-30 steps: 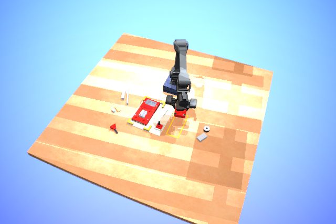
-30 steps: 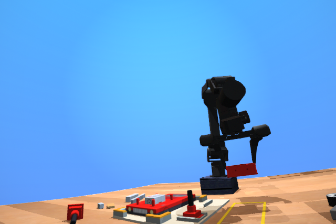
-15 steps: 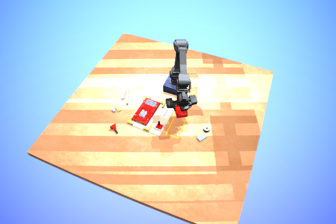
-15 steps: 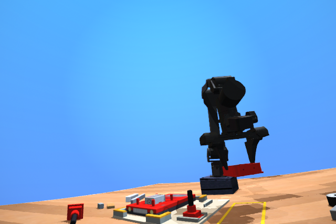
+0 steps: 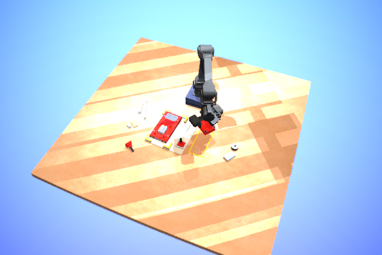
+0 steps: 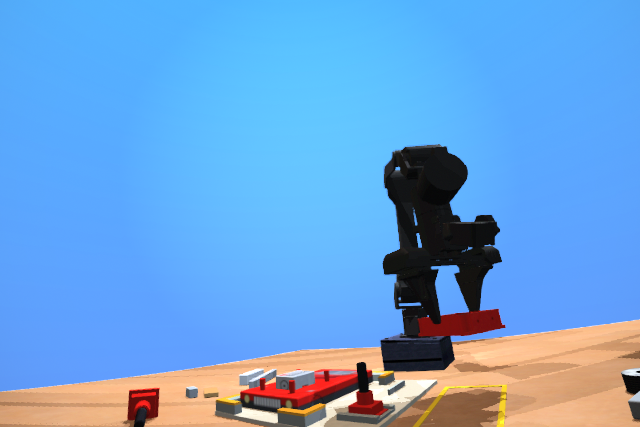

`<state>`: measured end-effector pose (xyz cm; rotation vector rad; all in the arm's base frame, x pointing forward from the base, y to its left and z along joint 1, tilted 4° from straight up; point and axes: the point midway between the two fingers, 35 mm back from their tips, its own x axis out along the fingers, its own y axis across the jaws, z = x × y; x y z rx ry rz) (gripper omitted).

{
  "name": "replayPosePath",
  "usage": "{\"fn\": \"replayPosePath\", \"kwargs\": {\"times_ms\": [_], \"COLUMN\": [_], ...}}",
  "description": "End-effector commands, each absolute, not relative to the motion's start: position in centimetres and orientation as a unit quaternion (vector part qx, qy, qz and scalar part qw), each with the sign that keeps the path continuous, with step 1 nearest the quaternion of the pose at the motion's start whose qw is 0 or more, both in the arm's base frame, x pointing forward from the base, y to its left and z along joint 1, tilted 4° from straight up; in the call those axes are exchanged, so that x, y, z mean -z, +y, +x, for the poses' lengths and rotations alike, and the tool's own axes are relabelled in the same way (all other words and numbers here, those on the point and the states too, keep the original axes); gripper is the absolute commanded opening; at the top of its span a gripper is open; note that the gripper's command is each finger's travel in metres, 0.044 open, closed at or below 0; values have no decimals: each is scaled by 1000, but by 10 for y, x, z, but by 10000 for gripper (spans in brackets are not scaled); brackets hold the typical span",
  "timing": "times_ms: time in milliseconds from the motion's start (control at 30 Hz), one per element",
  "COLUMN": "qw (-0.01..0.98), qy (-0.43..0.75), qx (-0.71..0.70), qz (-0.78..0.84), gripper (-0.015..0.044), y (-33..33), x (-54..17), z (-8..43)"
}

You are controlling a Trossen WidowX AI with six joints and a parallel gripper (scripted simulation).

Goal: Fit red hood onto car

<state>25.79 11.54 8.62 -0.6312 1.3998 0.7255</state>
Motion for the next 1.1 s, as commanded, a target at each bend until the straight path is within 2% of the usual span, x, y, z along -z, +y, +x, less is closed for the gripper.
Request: {"fn": "replayPosePath", "kwargs": {"times_ms": [0, 1067], "qw": [648, 479], "qy": [602, 420], "qx": [-349, -554], "qz": [-310, -537], "gripper": [0, 0], "y": [115, 115], "x": [-87, -87], "z": [258, 258]}}
